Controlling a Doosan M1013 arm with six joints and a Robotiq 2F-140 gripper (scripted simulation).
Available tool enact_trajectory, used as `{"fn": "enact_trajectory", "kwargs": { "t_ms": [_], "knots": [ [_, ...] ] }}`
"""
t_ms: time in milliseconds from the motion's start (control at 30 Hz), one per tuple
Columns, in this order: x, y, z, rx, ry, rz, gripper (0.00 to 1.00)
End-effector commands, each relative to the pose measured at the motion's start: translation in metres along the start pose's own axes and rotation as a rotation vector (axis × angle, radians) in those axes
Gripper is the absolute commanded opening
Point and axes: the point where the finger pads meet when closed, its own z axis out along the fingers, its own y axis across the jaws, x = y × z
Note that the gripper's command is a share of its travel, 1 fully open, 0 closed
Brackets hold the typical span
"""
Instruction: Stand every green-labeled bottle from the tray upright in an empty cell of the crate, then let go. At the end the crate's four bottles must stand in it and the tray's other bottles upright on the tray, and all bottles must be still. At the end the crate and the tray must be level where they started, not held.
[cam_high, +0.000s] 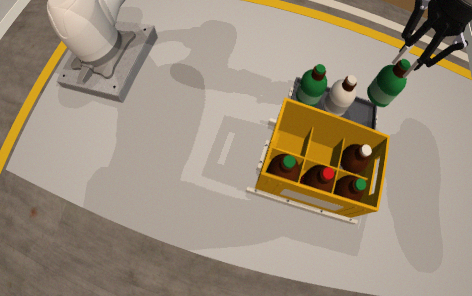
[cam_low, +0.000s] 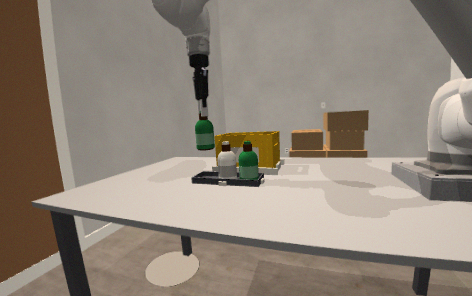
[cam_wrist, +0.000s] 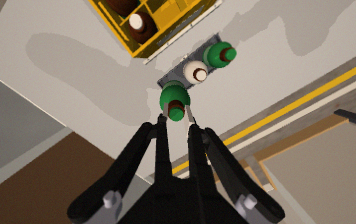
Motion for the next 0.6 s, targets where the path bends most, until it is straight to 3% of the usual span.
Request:
{"fn": "enact_trajectory", "kwargs": {
  "t_ms": [0,567],
  "knots": [
    [-0.002,0.003,-0.008,-0.001,-0.007,0.004,0.00],
    [-0.002,0.003,-0.025,-0.001,-0.007,0.004,0.00]
  ]
}}
